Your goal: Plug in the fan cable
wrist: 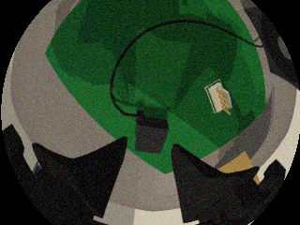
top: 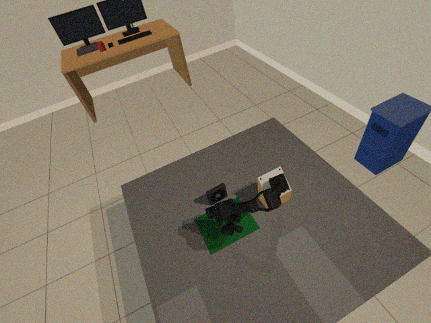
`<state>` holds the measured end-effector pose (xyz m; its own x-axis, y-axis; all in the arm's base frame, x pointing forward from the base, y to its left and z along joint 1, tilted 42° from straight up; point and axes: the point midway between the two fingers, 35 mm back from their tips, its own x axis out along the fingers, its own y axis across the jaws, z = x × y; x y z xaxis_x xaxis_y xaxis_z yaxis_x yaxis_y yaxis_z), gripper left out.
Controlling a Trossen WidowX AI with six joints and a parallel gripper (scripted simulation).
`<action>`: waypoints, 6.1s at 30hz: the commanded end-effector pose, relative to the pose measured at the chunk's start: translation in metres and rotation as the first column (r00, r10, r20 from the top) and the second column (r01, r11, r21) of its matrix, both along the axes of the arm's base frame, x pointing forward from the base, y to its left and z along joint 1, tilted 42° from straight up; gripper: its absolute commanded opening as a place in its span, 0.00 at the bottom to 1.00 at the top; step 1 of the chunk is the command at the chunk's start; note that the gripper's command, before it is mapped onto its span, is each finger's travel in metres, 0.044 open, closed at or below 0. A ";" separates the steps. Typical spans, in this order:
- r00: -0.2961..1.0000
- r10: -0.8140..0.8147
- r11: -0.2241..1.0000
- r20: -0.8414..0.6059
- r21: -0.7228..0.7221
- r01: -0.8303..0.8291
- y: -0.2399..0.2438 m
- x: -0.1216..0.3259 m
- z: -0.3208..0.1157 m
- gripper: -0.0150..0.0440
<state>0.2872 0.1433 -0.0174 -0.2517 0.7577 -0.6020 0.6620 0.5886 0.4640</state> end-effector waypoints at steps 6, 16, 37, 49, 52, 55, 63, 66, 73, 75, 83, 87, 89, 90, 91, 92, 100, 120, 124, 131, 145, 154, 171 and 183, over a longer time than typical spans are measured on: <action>1.000 0.000 1.000 -0.012 0.002 0.000 0.011 -0.004 -0.013 0.61; 1.000 0.001 1.000 -0.012 0.004 -0.001 0.019 -0.005 -0.021 0.61; 1.000 0.001 1.000 -0.005 0.000 -0.001 0.010 -0.002 -0.012 0.25; 1.000 0.000 1.000 -0.008 -0.002 0.000 -0.015 0.001 0.016 0.25; 1.000 0.000 1.000 -0.009 -0.001 0.000 -0.022 0.001 0.023 0.25; 1.000 0.001 1.000 -0.011 0.000 -0.001 -0.028 0.001 0.030 0.25; 0.998 -0.037 0.996 0.050 -0.074 0.041 -0.031 0.003 0.029 0.25; 0.991 -0.078 0.987 0.110 -0.131 0.092 -0.033 0.007 0.027 0.25; 0.985 -0.100 0.981 0.140 -0.153 0.121 -0.034 0.009 0.027 0.25; 0.985 -0.098 0.980 0.139 -0.160 0.120 -0.034 0.008 0.027 0.25; 0.988 -0.080 0.962 0.135 -0.247 0.112 -0.030 0.003 0.017 0.25; 0.988 -0.071 0.949 0.136 -0.297 0.110 -0.029 0.000 0.012 0.25; 0.988 -0.068 0.941 0.138 -0.321 0.109 -0.028 -0.001 0.009 0.25; 0.988 -0.066 0.936 0.138 -0.333 0.109 -0.028 -0.002 0.008 0.25; 0.988 -0.064 0.932 0.139 -0.345 0.110 -0.027 -0.003 0.007 0.25; 0.988 -0.063 0.928 0.141 -0.357 0.110 -0.027 -0.003 0.006 0.25; 0.986 -0.053 0.887 0.155 -0.447 0.118 -0.025 -0.008 -0.003 0.25; 0.971 -0.043 0.754 0.236 -0.629 0.187 -0.022 -0.014 -0.018 0.25; 0.965 -0.042 0.725 0.259 -0.657 0.208 -0.022 -0.015 -0.020 0.25; 0.951 -0.041 0.673 0.305 -0.696 0.252 -0.021 -0.016 -0.022 0.25; 0.909 -0.038 0.570 0.414 -0.739 0.360 -0.020 -0.016 -0.022 0.25; 0.869 -0.036 0.509 0.493 -0.740 0.441 -0.018 -0.016 -0.020 0.25; 0.760 -0.033 0.411 0.649 -0.684 0.603 -0.013 -0.015 -0.011 0.25; 0.654 -0.035 0.360 0.756 -0.601 0.714 -0.008 -0.016 -0.001 0.25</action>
